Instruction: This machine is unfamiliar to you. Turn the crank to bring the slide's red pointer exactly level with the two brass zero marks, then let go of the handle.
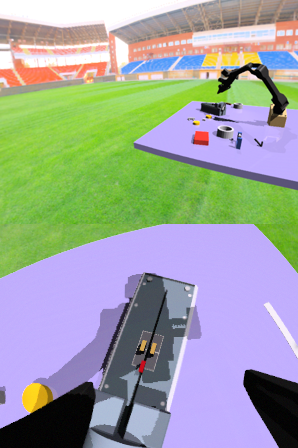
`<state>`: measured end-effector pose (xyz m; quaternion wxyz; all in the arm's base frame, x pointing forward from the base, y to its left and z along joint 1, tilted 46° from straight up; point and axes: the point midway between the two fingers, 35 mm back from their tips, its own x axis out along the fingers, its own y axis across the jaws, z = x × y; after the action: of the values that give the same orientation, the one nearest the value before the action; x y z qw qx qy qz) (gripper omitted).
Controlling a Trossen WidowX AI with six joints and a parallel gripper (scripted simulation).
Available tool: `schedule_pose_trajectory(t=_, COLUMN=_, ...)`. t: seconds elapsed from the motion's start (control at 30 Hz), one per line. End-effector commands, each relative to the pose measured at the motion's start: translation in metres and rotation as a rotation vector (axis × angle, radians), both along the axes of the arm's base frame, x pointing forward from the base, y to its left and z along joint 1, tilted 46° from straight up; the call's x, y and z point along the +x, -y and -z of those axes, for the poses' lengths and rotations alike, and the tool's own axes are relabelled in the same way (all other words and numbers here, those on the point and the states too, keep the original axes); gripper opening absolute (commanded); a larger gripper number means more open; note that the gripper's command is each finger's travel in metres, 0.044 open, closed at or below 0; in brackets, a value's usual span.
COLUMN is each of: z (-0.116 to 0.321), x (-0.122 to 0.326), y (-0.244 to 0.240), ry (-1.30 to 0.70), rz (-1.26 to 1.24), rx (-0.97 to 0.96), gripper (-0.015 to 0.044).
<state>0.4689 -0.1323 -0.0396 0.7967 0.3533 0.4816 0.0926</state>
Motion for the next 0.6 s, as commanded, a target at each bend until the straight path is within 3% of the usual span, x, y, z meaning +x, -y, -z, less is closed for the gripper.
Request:
schedule_pose_trajectory(t=0.0, z=0.023, x=0.0, y=-0.021, ry=0.002, rz=-0.023, rx=0.015, gripper=0.044)
schedule_pose_trajectory(t=0.13, z=0.041, x=-0.001, y=-0.036, ry=0.007, rz=-0.03, rx=0.018, gripper=0.044)
schedule_pose_trajectory(t=0.57, z=0.041, x=-0.001, y=-0.036, ry=0.007, rz=-0.03, rx=0.018, gripper=0.044)
